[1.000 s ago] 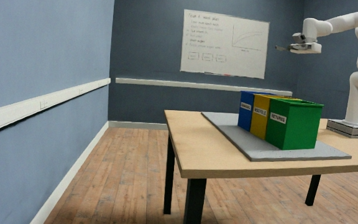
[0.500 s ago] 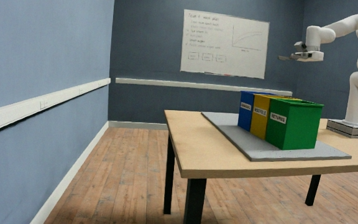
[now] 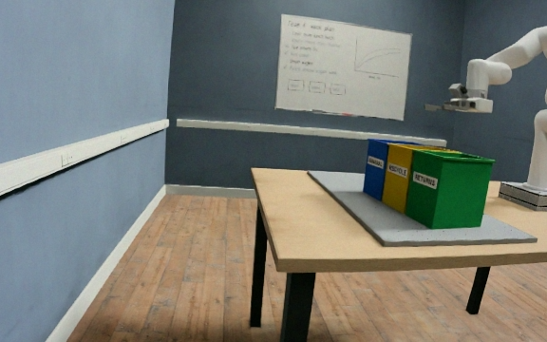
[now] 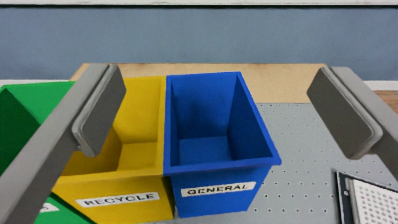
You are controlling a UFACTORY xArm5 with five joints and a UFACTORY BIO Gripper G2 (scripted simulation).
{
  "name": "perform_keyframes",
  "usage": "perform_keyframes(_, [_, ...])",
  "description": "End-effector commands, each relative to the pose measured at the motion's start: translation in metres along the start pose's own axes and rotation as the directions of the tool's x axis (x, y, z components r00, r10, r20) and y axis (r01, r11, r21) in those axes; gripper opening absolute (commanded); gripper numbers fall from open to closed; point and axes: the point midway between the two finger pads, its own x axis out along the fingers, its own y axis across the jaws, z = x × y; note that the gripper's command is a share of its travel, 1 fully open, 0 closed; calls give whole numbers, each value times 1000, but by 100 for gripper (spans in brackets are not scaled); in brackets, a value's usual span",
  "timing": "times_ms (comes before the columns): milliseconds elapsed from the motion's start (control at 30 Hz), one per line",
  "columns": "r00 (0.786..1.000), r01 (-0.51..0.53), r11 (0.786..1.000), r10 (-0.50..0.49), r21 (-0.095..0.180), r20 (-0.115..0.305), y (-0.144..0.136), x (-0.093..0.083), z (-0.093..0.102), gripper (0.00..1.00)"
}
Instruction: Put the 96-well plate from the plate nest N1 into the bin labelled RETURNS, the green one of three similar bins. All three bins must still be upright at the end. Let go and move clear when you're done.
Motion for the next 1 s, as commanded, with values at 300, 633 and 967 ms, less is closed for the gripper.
perform_keyframes(300, [1000, -1, 1000, 1, -12, 8, -5, -2, -16, 37])
perform_keyframes(633, [991, 132, 991, -132, -11, 10, -24, 0, -20, 37])
perform_keyframes(967, [926, 378, 926, -378, -8, 12, -63, 3, -28, 37])
